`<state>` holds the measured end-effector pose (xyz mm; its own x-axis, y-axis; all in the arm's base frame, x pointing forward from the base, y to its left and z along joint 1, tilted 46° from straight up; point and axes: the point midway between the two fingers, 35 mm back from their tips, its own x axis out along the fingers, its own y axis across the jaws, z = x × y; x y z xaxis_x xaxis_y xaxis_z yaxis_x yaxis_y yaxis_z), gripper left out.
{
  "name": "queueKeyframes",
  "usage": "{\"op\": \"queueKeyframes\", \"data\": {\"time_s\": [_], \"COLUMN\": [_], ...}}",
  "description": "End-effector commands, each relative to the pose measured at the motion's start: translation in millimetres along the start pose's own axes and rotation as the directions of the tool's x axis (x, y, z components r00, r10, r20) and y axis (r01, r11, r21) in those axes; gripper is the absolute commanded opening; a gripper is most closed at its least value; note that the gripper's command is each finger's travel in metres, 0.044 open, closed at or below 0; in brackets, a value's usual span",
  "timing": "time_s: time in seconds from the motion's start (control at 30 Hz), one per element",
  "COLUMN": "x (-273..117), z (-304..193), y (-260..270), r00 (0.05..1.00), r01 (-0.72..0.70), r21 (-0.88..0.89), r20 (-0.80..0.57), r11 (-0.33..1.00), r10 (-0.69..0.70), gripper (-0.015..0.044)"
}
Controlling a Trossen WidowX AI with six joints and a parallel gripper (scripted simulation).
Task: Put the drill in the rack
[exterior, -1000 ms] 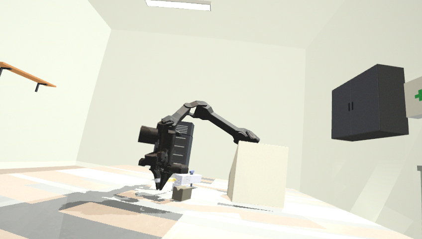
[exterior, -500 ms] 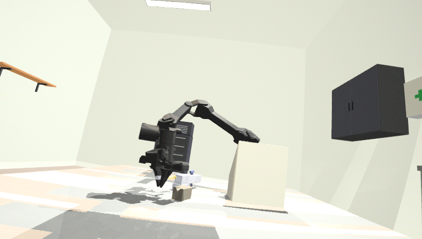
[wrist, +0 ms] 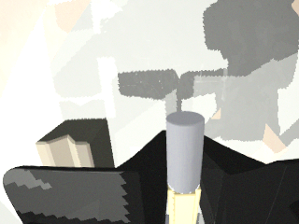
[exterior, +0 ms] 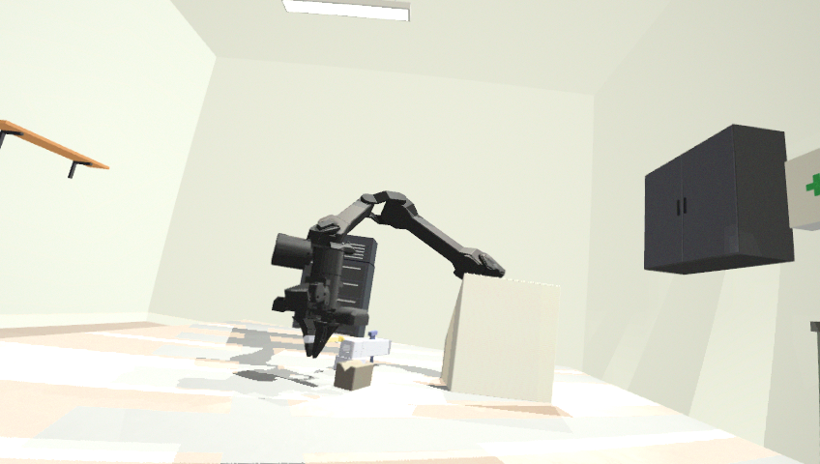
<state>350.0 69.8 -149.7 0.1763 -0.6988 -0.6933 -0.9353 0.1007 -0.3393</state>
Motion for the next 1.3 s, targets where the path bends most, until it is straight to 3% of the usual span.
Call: {"op": "queueKeyframes", "data": {"time_s": [0.0,1.27], "x": [-3,-22], "z": [0,2], "y": [0,14], "r00": [1.000,1.000], "r01": [-0.001,-0.002], "r21": [0.004,0.004], "r20": [0.003,0.004], "r11": [1.000,1.000], "r10": [0.001,0.002], "gripper": [0.0000,0.0000]}}
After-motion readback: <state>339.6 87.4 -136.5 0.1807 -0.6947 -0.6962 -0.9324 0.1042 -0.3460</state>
